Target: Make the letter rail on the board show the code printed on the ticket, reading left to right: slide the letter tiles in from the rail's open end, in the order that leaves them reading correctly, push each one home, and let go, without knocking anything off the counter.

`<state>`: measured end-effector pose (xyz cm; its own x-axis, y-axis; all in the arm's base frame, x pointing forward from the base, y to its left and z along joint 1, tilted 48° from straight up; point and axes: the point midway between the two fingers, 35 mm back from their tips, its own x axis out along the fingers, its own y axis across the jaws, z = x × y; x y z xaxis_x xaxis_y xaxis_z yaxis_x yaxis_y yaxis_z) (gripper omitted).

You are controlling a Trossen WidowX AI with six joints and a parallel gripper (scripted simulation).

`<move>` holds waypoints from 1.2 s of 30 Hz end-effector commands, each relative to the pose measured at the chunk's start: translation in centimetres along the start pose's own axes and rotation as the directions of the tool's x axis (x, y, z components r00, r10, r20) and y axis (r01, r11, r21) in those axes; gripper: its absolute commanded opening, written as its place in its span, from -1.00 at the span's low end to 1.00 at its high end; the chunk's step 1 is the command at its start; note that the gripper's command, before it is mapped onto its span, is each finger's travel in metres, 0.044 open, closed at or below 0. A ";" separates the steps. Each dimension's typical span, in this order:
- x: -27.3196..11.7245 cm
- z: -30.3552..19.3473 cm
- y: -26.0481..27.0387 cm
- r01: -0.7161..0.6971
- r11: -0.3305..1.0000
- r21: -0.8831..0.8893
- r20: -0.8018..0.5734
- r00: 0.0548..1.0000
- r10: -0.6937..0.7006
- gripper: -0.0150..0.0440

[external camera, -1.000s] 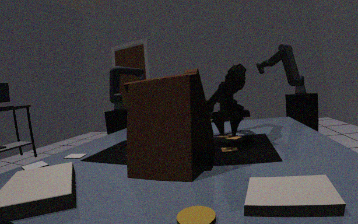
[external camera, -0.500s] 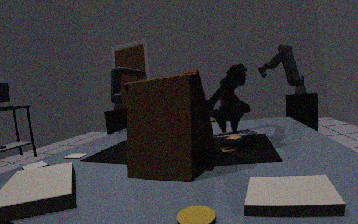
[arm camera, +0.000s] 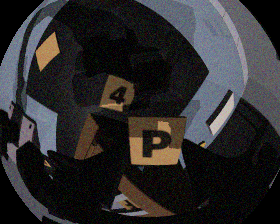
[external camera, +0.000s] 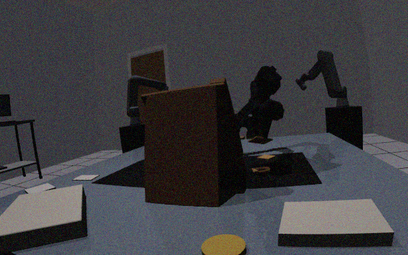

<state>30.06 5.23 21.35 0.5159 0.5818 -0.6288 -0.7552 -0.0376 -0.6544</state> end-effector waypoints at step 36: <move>-10.0 -12.3 -6.8 0.488 0.776 0.400 -0.406 0.853 -0.327 -0.49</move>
<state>34.87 -8.42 27.55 0.8467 0.2199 -0.4846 -0.5221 0.5190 -0.6767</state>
